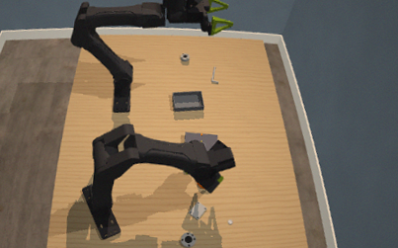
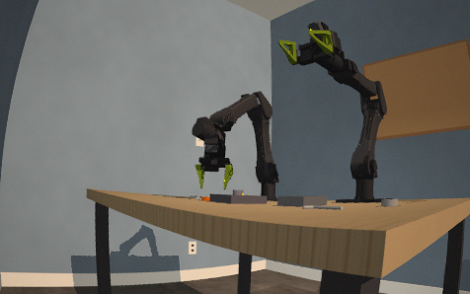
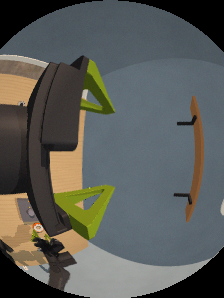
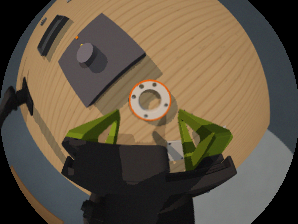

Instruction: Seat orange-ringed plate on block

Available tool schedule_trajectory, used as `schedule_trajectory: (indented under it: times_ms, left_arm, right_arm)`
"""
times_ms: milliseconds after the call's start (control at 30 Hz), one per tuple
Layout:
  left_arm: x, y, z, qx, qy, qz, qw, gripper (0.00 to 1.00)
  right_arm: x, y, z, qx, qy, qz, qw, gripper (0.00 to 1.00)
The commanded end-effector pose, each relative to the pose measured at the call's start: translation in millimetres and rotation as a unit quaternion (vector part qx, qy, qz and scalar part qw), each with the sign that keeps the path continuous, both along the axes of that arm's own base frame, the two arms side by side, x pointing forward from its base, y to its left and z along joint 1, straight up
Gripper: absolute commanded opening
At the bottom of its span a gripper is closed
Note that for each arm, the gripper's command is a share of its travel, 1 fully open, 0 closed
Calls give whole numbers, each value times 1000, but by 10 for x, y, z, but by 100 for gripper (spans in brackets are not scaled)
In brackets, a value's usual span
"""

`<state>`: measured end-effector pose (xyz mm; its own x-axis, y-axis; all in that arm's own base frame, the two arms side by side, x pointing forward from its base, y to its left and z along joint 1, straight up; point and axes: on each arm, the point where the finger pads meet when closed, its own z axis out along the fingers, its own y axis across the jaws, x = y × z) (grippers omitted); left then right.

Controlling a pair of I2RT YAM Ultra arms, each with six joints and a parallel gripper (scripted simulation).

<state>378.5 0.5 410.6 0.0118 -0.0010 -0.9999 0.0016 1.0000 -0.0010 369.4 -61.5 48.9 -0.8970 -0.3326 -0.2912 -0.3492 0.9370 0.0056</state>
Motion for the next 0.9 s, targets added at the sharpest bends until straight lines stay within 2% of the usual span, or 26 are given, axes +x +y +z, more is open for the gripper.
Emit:
schedule_trajectory:
  times_ms: [0,300,333,400,467,667,767,833,867]
  left_arm:
    - [-114,-41,270,-1,-29,-6,1000,100]
    - [-114,-41,270,-1,-29,-6,1000,100]
    - [-114,-41,270,-1,-29,-6,1000,100]
    - [-114,-41,270,-1,-29,-6,1000,100]
    - [-114,-41,270,-1,-29,-6,1000,100]
    - [-114,-41,270,-1,-29,-6,1000,100]
    - [-114,-41,270,-1,-29,-6,1000,100]
    - [-114,-41,270,-1,-29,-6,1000,100]
    - [-114,-41,270,-1,-29,-6,1000,100]
  right_arm:
    - [22,29,-122,0,0,-1,1000,80]
    - [65,38,-256,-1,-2,-2,1000,80]
    - [110,12,-135,0,-12,-4,1000,80]
    - [110,12,-135,0,-12,-4,1000,80]
    - [28,57,-379,0,9,-1,1000,80]
    - [166,37,-335,-4,-12,-2,1000,80]
    - [114,66,-453,-1,-2,-1,1000,80]
    - [139,7,-234,-2,-21,-7,1000,80]
    - [159,6,-222,-4,-27,-6,1000,80]
